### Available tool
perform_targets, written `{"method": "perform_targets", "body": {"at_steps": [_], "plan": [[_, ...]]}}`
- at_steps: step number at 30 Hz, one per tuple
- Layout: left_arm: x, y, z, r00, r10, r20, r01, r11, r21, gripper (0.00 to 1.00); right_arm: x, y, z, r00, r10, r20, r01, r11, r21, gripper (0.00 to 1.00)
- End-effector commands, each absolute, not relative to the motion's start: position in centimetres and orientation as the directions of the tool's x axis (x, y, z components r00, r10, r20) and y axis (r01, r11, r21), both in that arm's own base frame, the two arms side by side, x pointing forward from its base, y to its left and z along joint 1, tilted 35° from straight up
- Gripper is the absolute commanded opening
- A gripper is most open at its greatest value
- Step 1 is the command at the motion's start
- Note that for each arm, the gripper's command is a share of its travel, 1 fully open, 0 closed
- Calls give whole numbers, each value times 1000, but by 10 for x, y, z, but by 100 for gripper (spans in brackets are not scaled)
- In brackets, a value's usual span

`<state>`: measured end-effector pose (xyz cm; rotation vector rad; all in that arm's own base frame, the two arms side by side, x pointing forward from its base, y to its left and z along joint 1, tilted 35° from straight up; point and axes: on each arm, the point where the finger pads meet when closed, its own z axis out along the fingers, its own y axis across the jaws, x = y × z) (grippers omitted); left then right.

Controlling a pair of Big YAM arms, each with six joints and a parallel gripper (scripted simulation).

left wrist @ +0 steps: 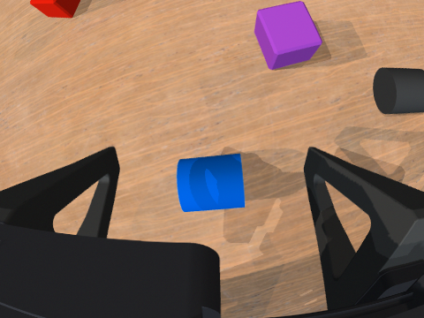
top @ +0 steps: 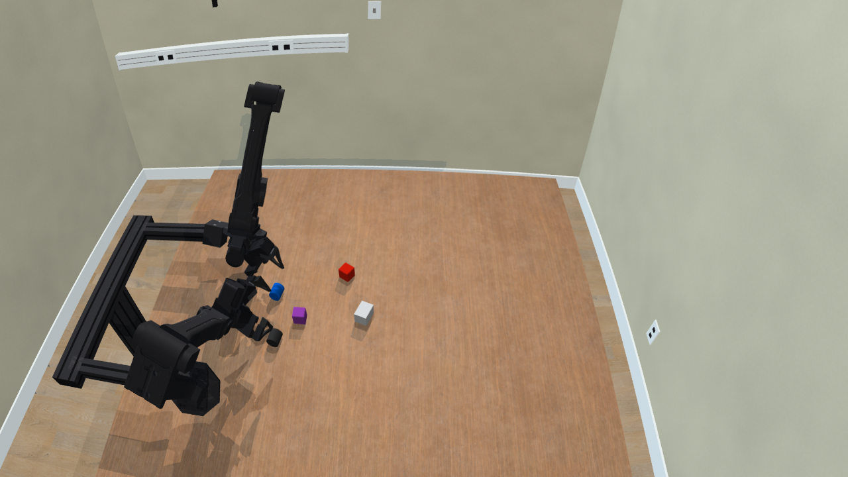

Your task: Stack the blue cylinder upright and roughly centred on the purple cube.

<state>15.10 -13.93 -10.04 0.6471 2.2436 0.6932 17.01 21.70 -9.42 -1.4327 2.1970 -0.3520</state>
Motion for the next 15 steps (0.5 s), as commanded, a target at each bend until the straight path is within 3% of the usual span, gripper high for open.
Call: {"method": "perform_targets", "body": {"at_steps": [1,15], "plan": [[169,-160,-103,-569,735,-368,435,649,625,100,156,242,-45,-314,-884,-347,-770,451,-452,100],[227,-214,-111,-413,866,-281,667,498,554,100,109,274,66,-211,-840,-501,-774,456,-440,100]]}}
